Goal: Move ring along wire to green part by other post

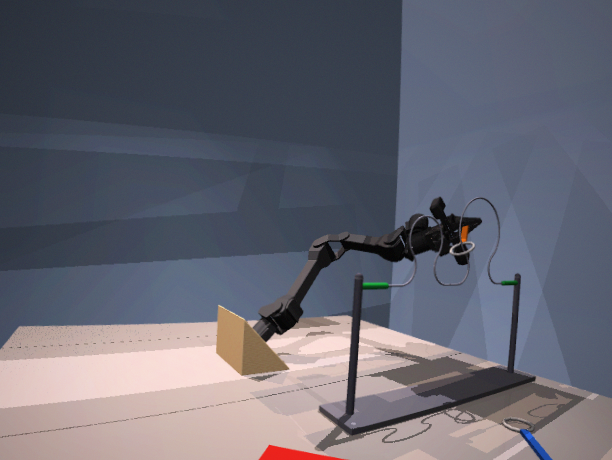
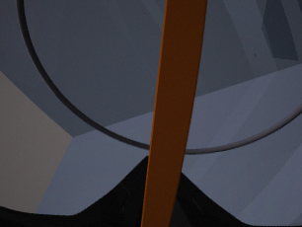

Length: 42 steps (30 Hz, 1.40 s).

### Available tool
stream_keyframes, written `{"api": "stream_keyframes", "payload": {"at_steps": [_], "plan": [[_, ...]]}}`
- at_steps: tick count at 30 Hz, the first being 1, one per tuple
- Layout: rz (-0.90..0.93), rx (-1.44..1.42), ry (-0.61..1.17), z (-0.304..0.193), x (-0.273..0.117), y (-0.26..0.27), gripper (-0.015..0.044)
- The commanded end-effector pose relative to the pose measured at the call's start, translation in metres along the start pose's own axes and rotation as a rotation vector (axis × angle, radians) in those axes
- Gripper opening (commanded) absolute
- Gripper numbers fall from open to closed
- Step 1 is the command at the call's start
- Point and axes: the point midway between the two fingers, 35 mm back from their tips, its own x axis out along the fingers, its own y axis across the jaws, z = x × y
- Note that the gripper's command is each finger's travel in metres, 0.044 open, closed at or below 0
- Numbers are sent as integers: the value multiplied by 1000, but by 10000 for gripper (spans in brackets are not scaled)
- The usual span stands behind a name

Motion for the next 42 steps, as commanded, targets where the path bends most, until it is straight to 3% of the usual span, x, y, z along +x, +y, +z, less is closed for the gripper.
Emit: {"api": "stream_keyframes", "payload": {"at_steps": [1, 19, 42], "plan": [[21, 32, 1, -1, 0, 1, -150], [30, 45, 3, -5, 0, -16, -150], [-182, -325, 54, 3, -14, -84, -150]]}}
